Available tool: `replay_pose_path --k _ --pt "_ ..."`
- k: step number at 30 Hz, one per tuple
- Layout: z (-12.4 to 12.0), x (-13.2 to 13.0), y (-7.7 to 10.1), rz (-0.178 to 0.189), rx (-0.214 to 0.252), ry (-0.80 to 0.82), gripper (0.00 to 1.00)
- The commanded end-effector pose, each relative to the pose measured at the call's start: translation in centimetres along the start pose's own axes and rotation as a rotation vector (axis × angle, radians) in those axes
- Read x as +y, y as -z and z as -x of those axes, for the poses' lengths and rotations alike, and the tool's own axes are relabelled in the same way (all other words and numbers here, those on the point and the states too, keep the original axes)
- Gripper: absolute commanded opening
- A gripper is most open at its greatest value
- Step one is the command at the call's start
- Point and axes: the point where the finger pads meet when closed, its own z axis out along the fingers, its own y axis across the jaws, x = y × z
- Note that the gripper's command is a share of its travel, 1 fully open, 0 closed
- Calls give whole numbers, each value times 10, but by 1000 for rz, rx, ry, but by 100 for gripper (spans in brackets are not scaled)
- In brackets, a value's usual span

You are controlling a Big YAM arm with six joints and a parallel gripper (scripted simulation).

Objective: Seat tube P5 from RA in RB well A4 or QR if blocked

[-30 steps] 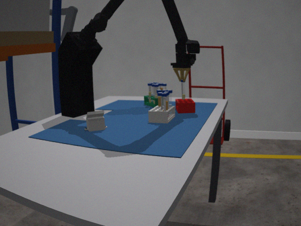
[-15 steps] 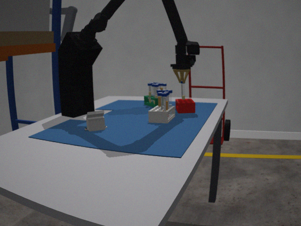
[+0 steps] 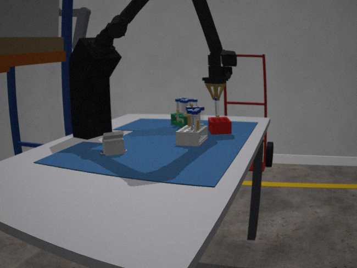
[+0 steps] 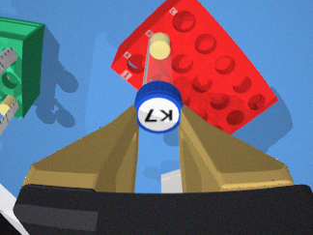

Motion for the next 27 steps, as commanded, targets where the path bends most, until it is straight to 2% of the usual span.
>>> replay_pose_path --k 1,8,9,14,19,23,25,26,27 --pt "10 -17 2 -24 -24 -14 0" --pt "9 -13 -4 -18 -18 -9 0" --pt "10 -20 7 -28 -31 -17 0" --pt "7 -13 -9 -18 -15 -10 0" --pt "10 -15 -6 -21 -24 -10 0" --pt "8 -14 -13 -18 -15 -10 0" --pt "8 -14 -13 -18 -15 -10 0" --pt "11 -17 -3 -26 -30 -13 0" --pt "11 -17 -5 -26 -29 -12 0"
